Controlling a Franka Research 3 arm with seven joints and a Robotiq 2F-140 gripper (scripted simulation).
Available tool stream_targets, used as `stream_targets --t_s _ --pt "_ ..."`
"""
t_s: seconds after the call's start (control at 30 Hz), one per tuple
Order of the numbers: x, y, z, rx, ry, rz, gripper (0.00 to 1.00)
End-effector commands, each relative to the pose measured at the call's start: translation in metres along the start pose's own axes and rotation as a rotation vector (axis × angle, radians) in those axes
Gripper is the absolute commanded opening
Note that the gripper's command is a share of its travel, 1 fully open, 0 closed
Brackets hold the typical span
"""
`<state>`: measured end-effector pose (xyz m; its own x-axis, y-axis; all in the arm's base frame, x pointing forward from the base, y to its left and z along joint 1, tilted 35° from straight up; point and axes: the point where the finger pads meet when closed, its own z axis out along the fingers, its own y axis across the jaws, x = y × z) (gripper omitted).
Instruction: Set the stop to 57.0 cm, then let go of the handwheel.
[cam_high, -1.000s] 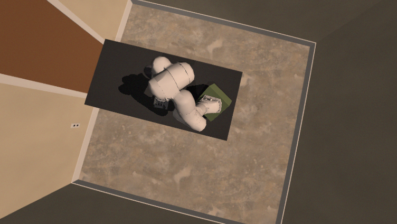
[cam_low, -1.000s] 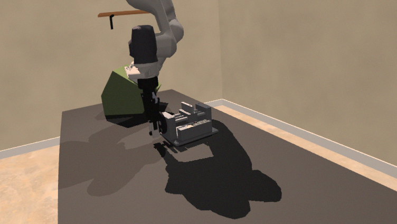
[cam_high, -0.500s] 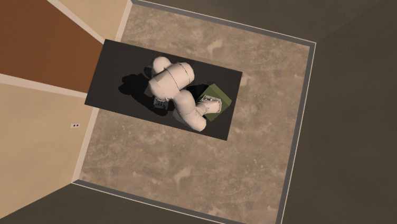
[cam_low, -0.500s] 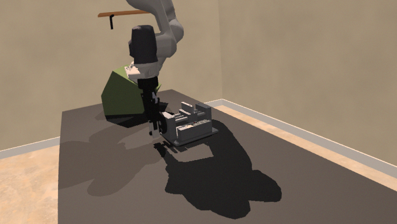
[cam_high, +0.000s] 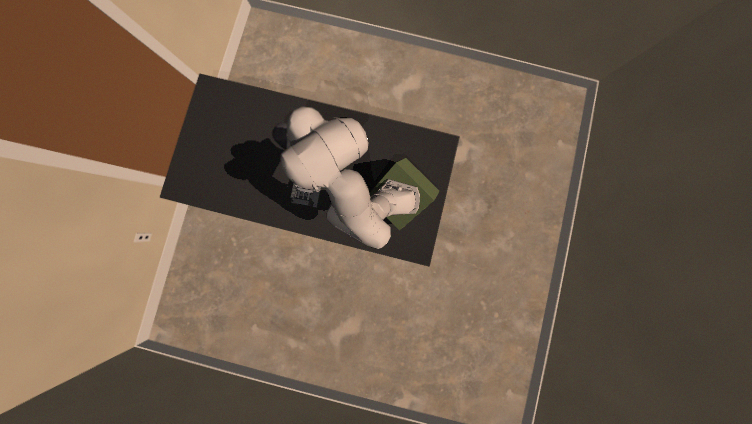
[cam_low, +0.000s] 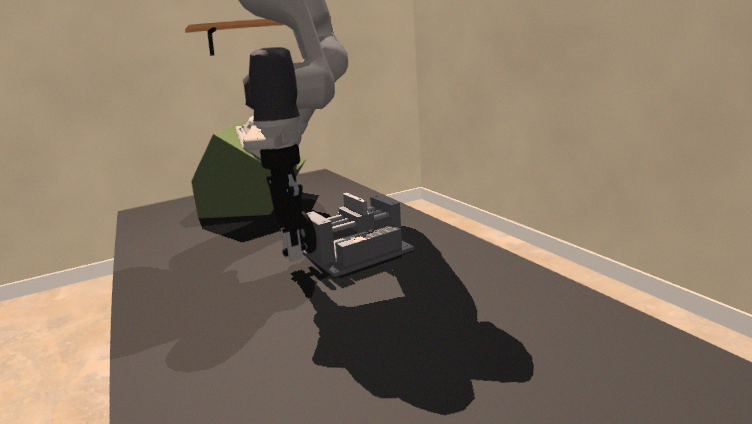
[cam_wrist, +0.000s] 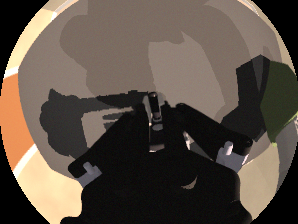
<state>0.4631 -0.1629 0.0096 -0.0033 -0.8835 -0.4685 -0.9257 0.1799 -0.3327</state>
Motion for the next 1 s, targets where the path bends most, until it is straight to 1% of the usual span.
stream_targets --t_s 0.0,0.97 --pt "0.0017 -0.0021 0.0 0.003 0.001 0.005 0.04" --pt "0.0017 -0.0111 -0.0021 0.003 0.001 0.005 0.04"
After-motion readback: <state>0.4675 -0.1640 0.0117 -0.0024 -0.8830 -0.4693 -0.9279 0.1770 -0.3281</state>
